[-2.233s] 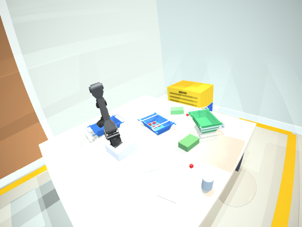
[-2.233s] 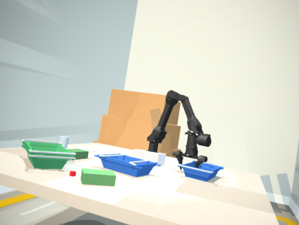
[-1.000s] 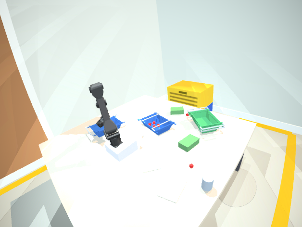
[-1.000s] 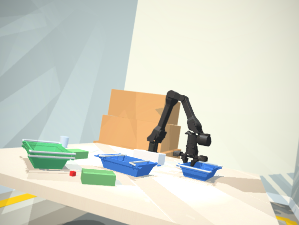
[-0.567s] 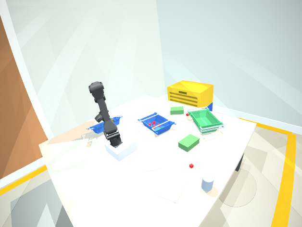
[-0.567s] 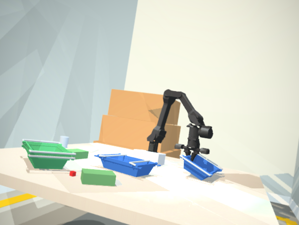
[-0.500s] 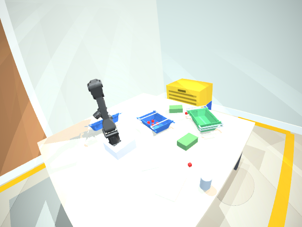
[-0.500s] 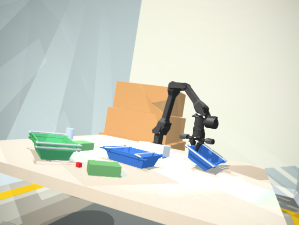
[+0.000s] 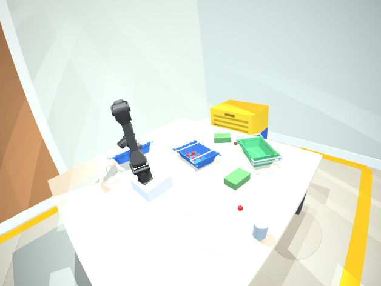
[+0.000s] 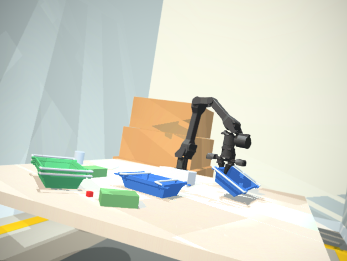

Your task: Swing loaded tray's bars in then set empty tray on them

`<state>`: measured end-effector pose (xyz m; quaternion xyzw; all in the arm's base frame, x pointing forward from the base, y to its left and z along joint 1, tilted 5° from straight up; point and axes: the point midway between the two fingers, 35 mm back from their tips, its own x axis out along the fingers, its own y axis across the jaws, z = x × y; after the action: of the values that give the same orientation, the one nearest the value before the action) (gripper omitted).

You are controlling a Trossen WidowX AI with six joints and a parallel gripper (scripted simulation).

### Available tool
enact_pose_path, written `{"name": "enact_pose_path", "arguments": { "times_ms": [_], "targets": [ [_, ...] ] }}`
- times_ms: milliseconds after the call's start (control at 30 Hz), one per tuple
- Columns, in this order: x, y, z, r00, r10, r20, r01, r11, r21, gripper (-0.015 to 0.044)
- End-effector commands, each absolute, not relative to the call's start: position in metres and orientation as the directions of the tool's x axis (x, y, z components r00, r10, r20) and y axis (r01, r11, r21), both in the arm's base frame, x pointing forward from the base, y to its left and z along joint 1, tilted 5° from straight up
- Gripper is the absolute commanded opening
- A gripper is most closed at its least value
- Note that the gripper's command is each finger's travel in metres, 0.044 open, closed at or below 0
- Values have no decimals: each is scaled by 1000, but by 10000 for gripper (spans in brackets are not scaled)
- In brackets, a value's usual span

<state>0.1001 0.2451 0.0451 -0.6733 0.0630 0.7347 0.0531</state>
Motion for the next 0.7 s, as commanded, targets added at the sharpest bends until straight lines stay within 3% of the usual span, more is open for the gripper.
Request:
{"name": "enact_pose_path", "arguments": {
  "times_ms": [0, 667],
  "targets": [
    [104, 253, 54, -75, 17, -997, -159, -987, -5, 0],
    [125, 294, 115, -74, 21, -997, -159, -987, -9, 0]
  ]
}}
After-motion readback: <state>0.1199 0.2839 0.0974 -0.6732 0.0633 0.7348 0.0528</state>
